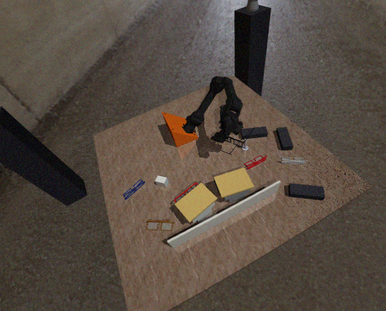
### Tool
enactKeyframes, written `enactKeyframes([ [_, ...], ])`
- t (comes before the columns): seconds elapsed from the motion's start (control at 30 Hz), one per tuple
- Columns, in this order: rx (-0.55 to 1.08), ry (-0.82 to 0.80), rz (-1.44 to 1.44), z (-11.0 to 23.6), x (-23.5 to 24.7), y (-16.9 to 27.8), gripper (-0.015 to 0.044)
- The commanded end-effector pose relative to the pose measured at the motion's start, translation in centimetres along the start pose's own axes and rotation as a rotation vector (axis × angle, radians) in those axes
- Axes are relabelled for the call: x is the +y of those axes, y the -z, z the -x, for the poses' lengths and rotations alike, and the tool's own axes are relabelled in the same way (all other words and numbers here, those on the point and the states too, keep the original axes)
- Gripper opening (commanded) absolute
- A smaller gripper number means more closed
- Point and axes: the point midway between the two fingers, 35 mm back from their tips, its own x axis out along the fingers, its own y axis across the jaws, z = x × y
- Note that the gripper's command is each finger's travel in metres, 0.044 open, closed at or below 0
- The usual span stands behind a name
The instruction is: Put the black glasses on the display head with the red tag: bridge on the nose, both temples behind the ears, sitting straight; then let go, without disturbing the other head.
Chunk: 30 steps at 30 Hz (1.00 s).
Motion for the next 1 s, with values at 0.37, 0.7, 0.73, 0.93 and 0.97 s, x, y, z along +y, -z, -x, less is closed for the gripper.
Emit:
enactKeyframes([
  [0.37, 0.001, 0.008, -0.323, 0.3, 1.8, -1.3, 0.0000],
  [0.7, -0.001, 0.008, -0.591, 0.3, 3.4, -2.3, 0.0000],
  [0.73, -0.001, 0.008, -0.618, 0.3, 3.6, -2.4, 0.0000],
  [0.93, -0.002, 0.007, -0.778, 0.3, 4.6, -2.9, 0.0000],
  [0.97, -0.002, 0.006, -0.805, 0.3, 4.8, -3.0, 0.0000],
])
